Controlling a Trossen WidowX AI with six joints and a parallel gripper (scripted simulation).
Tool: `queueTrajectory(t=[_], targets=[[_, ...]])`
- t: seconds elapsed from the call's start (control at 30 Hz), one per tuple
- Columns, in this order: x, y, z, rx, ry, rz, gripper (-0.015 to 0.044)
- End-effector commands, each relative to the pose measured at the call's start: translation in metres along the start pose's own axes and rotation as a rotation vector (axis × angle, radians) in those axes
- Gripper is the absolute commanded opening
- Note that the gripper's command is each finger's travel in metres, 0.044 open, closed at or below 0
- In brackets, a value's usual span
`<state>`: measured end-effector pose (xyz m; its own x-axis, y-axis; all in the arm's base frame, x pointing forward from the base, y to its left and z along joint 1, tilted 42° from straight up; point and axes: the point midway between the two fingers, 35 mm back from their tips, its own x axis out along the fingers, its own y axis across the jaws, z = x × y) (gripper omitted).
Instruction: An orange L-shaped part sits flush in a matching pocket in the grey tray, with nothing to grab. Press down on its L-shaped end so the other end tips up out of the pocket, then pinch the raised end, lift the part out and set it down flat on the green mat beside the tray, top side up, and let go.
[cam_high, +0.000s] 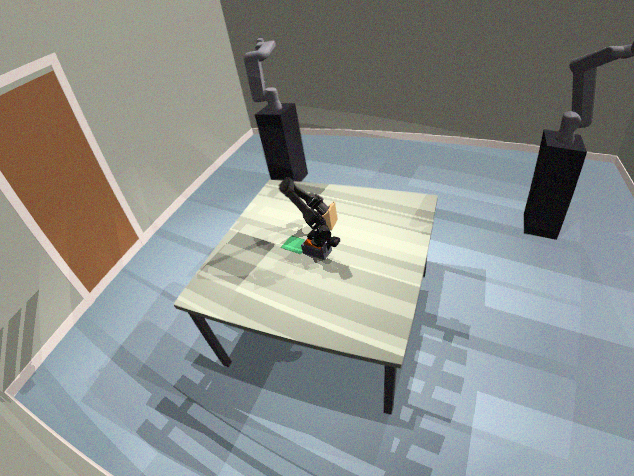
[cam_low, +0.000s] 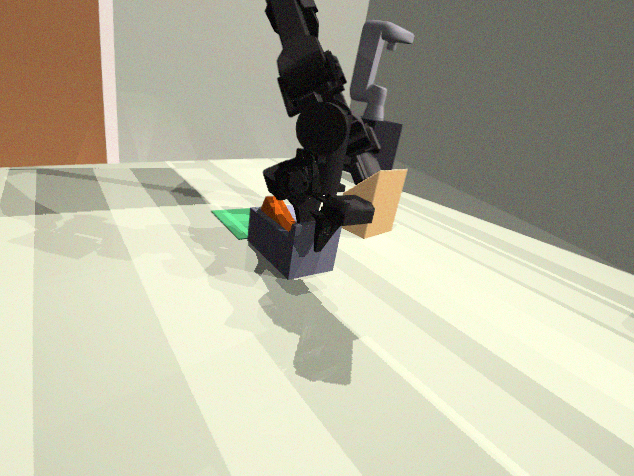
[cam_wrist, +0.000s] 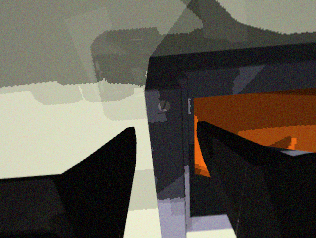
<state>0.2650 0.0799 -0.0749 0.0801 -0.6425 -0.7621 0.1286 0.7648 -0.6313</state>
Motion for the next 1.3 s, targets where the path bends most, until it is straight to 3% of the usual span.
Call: queueTrajectory(t=[0.0, 1.27], targets=[[0.010, -0.002, -0.003, -0.010, 0.006, -0.014, 0.0180], [0.000, 0.010, -0.004, -0.010, 0.006, -0.013, 0.0180]])
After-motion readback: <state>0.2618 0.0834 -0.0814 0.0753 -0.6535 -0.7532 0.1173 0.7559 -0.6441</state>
